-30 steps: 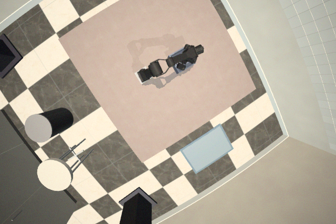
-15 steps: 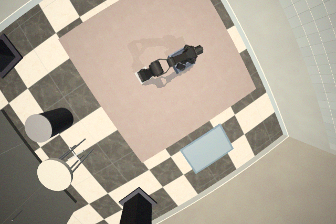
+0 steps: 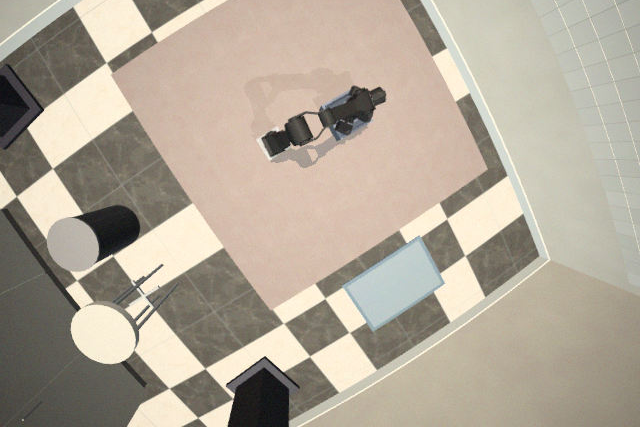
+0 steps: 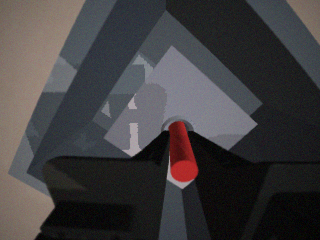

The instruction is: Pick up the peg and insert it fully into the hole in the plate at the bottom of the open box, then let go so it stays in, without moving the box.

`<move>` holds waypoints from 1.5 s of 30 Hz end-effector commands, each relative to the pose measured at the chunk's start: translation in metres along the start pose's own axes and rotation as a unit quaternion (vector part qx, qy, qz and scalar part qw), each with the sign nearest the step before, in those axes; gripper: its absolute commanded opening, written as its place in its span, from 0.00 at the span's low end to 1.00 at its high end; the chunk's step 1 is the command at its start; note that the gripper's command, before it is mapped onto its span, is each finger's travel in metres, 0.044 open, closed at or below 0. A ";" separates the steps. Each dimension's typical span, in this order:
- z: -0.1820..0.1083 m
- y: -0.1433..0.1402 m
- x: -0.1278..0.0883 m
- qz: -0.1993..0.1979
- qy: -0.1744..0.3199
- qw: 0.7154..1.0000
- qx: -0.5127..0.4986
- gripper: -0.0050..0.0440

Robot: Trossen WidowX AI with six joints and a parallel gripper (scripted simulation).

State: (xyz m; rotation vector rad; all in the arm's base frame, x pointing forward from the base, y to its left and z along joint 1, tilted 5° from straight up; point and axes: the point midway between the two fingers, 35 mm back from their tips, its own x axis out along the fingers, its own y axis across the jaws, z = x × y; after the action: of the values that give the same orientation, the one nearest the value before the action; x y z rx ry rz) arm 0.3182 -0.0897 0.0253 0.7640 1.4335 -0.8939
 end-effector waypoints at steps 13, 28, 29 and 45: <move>0.000 -0.001 0.002 -0.001 0.001 1.000 -0.002 0.10; 0.000 -0.001 0.002 -0.001 0.001 1.000 -0.002 0.10; 0.000 -0.001 0.002 -0.001 0.001 1.000 -0.002 0.10; 0.000 -0.001 0.001 -0.001 0.001 1.000 -0.001 0.20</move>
State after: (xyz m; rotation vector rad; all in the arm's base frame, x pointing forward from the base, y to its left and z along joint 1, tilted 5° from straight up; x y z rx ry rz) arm 0.3174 -0.0903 0.0240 0.7627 1.4362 -0.8934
